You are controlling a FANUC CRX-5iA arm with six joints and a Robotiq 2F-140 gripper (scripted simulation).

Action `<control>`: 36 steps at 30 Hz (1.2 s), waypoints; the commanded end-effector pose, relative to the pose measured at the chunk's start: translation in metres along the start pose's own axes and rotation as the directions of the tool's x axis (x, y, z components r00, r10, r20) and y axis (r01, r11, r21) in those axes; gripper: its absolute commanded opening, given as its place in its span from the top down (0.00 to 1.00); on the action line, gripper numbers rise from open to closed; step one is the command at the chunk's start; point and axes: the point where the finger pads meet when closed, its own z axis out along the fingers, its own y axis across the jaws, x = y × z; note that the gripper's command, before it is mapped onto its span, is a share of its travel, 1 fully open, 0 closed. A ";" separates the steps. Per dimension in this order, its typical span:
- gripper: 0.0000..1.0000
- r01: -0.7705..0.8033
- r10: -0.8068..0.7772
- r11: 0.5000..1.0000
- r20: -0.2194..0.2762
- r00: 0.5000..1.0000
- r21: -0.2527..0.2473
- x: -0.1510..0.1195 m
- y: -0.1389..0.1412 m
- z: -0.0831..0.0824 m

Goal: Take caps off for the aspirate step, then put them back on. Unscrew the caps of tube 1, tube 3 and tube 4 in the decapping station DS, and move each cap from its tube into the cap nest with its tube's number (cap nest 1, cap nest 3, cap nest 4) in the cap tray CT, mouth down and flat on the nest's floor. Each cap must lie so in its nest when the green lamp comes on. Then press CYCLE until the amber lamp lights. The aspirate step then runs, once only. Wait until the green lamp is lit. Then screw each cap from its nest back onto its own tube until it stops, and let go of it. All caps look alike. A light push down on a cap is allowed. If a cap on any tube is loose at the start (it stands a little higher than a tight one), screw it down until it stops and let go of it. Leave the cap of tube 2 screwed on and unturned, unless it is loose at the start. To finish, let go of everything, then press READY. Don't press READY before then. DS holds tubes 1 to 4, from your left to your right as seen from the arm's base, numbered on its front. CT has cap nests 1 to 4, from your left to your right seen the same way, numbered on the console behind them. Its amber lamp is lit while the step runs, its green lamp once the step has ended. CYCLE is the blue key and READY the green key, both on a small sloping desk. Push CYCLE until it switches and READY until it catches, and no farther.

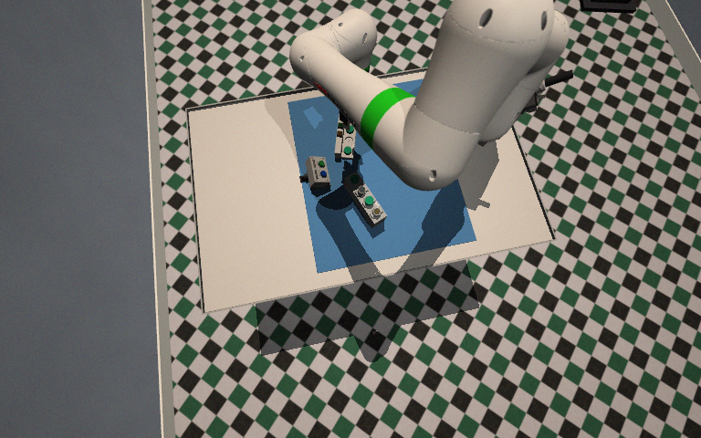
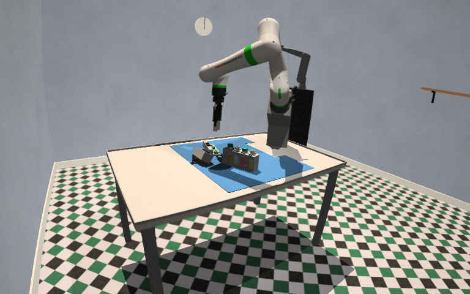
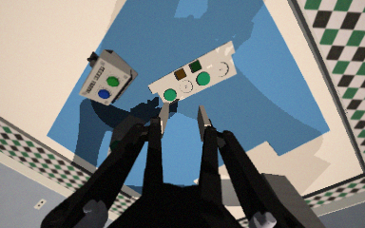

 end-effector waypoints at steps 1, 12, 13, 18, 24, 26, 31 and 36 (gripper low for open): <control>0.65 -0.274 0.273 0.961 -0.009 0.962 -0.033 -0.016 -0.020 0.000; 0.65 -0.573 0.573 0.819 -0.020 0.819 -0.029 -0.038 -0.045 0.001; 0.65 -0.573 0.573 0.819 -0.020 0.819 -0.029 -0.038 -0.045 0.001; 0.65 -0.756 0.755 0.654 -0.026 0.655 -0.023 -0.054 -0.064 0.002; 0.65 -0.768 0.767 0.640 -0.026 0.641 -0.023 -0.076 -0.089 0.002; 0.65 -0.768 0.767 0.640 -0.026 0.641 -0.023 -0.082 -0.095 0.003; 0.65 -0.768 0.767 0.640 -0.026 0.641 -0.023 -0.093 -0.108 0.003; 0.65 -0.768 0.767 0.640 -0.026 0.641 -0.023 -0.114 -0.133 0.004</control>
